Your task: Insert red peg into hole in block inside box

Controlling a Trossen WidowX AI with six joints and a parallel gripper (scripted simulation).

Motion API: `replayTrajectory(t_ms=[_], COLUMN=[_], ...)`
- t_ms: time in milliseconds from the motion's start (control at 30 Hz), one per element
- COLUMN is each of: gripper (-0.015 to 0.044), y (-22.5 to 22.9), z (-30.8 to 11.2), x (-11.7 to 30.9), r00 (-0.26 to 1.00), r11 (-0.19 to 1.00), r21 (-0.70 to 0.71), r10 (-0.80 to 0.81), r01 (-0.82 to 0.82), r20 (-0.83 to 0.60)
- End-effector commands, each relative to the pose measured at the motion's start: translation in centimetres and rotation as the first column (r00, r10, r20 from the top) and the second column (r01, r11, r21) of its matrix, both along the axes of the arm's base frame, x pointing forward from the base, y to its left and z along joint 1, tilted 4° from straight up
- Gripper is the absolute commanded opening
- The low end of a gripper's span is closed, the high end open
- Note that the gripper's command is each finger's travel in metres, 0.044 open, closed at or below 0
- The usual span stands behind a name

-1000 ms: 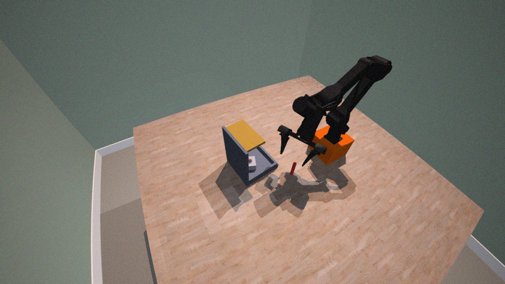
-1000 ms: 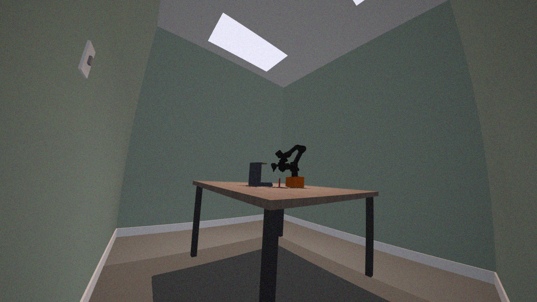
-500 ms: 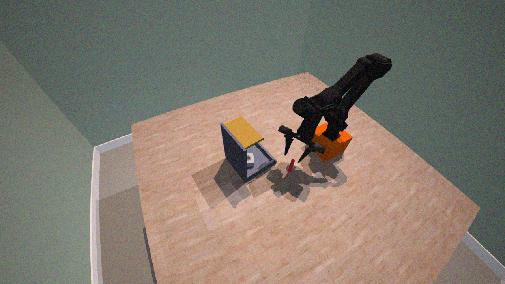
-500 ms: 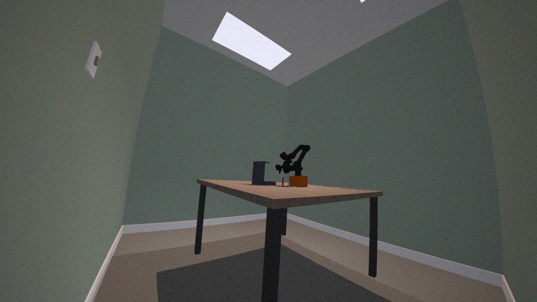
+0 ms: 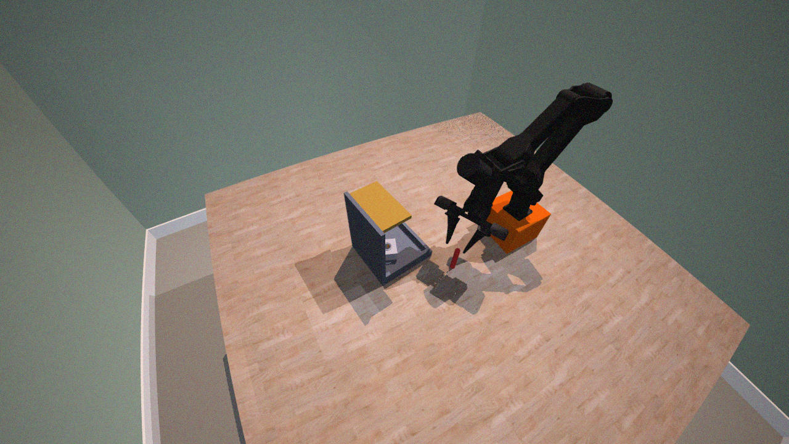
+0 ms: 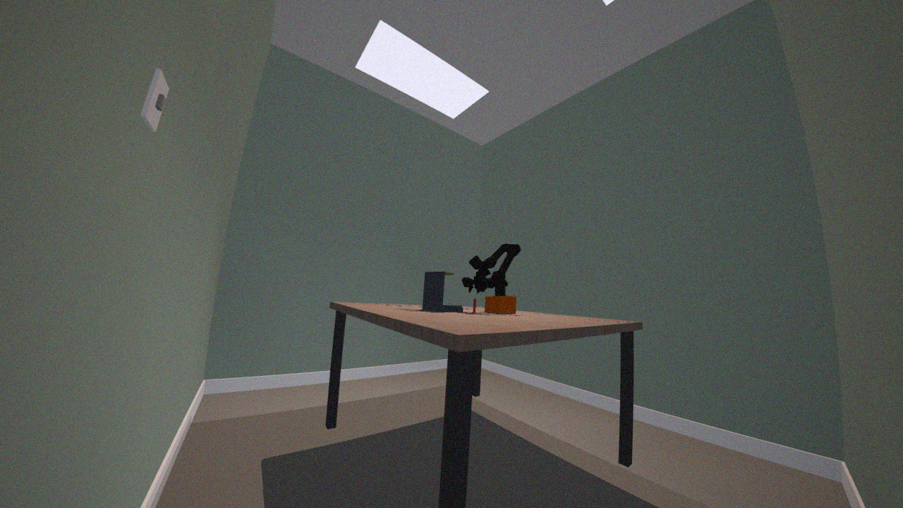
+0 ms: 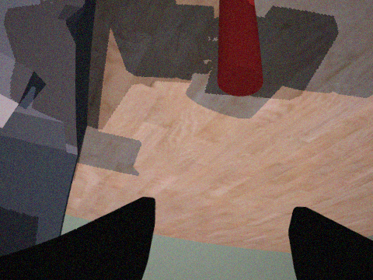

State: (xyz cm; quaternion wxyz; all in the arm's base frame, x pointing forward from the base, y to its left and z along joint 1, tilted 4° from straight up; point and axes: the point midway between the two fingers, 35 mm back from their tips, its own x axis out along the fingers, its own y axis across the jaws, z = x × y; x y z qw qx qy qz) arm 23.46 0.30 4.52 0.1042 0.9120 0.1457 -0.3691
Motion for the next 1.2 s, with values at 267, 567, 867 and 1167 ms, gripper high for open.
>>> replayTrajectory(t_ms=[267, 567, 867, 1167], gripper=[0.0220, 0.0220, 0.0220, 0.0220], y=[-0.2, -0.3, -0.4, -0.4], z=[-1.7, -3.2, -4.8, -6.2], x=[0.6, 0.8, 0.8, 0.5], r00=[1.000, 1.000, 1.000, 1.000], r11=[1.000, 1.000, 1.000, 1.000], r21=[-0.001, -0.002, -0.002, -0.001], r10=[0.008, 0.008, 0.008, 0.008], r01=[-0.008, -0.008, -0.008, -0.008], r20=[0.000, 0.000, 0.000, -0.001])
